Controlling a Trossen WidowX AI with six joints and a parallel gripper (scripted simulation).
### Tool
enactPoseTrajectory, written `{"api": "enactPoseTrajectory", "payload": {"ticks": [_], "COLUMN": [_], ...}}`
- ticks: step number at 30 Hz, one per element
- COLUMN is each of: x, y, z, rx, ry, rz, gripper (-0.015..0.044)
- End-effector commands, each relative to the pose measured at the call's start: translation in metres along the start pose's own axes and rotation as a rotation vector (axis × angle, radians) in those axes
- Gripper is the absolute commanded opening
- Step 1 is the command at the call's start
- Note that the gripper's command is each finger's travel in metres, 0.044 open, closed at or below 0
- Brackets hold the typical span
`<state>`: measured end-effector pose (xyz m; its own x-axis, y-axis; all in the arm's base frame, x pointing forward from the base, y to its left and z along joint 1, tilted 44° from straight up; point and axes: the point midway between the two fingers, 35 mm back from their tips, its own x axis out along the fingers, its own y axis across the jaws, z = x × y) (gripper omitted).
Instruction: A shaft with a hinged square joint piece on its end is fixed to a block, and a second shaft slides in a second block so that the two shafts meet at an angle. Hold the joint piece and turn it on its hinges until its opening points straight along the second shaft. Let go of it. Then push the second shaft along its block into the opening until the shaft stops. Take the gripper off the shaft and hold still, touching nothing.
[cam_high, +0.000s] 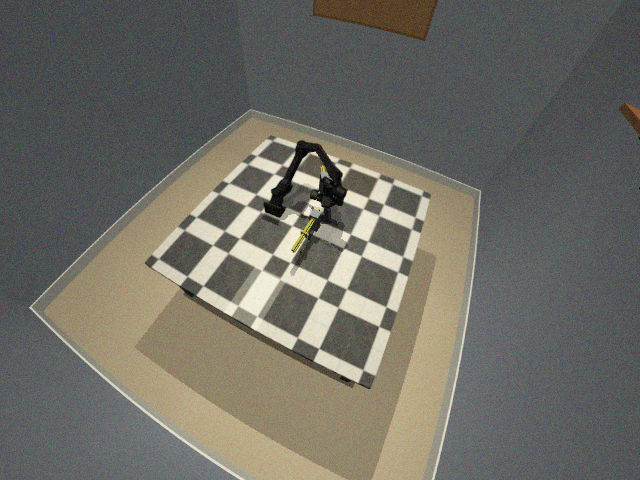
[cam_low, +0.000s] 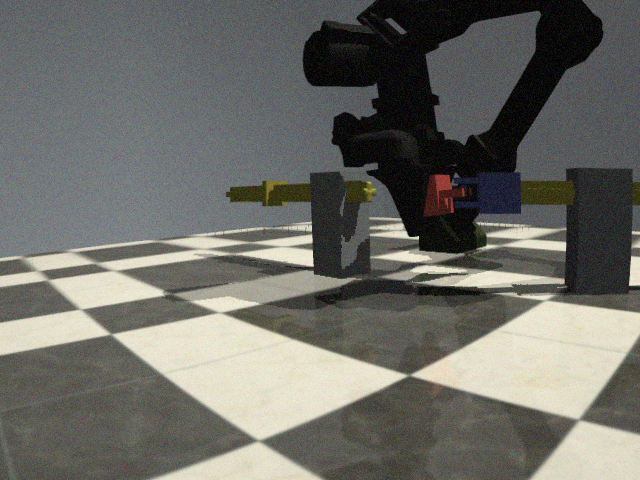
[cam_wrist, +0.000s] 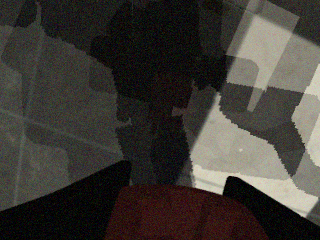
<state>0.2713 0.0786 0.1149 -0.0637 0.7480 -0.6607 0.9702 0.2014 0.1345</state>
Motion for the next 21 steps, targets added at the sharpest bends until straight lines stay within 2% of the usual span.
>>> {"api": "enactPoseTrajectory", "payload": {"ticks": [1, 9, 21], "x": [-0.0014, -0.0044, -0.0045], "y": [-0.0032, -0.0093, -0.0097], "z": [0.0, -0.0005, -0.0004], "rx": [0.066, 0.2, 0.216], "ry": [-0.03, -0.093, -0.097], "rz": [0.004, 0.004, 0.004], "gripper": [0.0, 0.0, 0.0]}}
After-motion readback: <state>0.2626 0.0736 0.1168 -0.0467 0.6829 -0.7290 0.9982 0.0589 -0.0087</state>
